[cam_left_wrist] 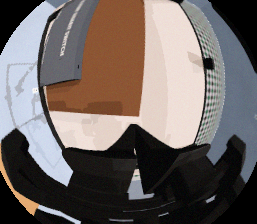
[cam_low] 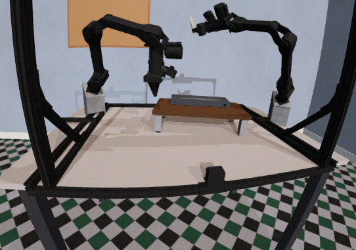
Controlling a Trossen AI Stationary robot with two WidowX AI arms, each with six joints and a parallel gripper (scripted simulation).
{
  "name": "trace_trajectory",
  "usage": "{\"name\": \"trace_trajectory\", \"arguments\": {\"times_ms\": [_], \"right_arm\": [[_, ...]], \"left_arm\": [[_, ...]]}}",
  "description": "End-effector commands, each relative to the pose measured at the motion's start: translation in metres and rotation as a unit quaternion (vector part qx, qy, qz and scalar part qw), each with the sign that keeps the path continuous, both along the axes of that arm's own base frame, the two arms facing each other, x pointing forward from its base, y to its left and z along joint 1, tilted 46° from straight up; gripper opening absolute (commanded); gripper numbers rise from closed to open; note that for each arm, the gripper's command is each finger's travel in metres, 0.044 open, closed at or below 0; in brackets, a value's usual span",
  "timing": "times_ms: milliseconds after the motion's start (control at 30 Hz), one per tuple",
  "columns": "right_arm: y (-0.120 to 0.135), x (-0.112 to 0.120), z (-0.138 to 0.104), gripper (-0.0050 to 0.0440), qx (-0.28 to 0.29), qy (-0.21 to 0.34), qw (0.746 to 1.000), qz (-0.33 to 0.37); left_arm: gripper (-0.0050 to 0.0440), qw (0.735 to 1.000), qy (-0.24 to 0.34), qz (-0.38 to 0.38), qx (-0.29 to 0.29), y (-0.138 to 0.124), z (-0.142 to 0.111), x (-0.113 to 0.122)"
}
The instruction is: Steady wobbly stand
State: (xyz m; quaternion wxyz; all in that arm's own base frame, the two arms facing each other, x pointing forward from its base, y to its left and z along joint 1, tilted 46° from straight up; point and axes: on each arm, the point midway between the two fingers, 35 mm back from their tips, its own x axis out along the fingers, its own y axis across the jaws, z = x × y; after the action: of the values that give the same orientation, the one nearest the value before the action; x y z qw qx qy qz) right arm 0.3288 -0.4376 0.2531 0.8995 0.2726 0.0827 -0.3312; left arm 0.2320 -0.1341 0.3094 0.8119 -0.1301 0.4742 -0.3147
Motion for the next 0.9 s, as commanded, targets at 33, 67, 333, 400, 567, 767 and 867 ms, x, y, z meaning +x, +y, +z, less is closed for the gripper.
{"name": "trace_trajectory", "arguments": {"times_ms": [33, 67, 333, 400, 567, 767, 867], "right_arm": [[-0.006, 0.001, 0.035, 0.0000, -0.046, -0.017, 0.999, -0.005], [-0.006, 0.001, 0.035, 0.0000, -0.046, -0.017, 0.999, -0.005], [0.000, -0.007, 0.106, 0.0000, -0.138, -0.054, 0.989, -0.018], [0.003, -0.011, 0.132, 0.0000, -0.171, -0.068, 0.983, -0.024], [0.009, -0.018, 0.171, 0.0000, -0.220, -0.088, 0.971, -0.034], [0.017, -0.024, 0.190, 0.0000, -0.243, -0.100, 0.964, -0.037], [0.028, -0.033, 0.226, 0.0000, -0.288, -0.120, 0.949, -0.048]], "left_arm": [[0.0000, 1.000, 0.000, 0.000, 0.000, 0.000, 0.000, 0.000], [0.0000, 1.000, 0.000, 0.000, 0.000, 0.000, 0.000, 0.000], [0.0000, 1.000, 0.000, 0.000, 0.000, 0.000, 0.000, 0.000], [0.0000, 1.000, 0.000, 0.000, 0.000, 0.000, 0.000, 0.000], [0.0000, 1.000, 0.000, 0.000, 0.000, 0.000, 0.000, 0.000], [0.0000, 1.000, 0.000, 0.000, 0.000, 0.000, 0.000, 0.000], [0.0000, 1.000, 0.000, 0.000, 0.000, 0.000, 0.000, 0.000]]}}
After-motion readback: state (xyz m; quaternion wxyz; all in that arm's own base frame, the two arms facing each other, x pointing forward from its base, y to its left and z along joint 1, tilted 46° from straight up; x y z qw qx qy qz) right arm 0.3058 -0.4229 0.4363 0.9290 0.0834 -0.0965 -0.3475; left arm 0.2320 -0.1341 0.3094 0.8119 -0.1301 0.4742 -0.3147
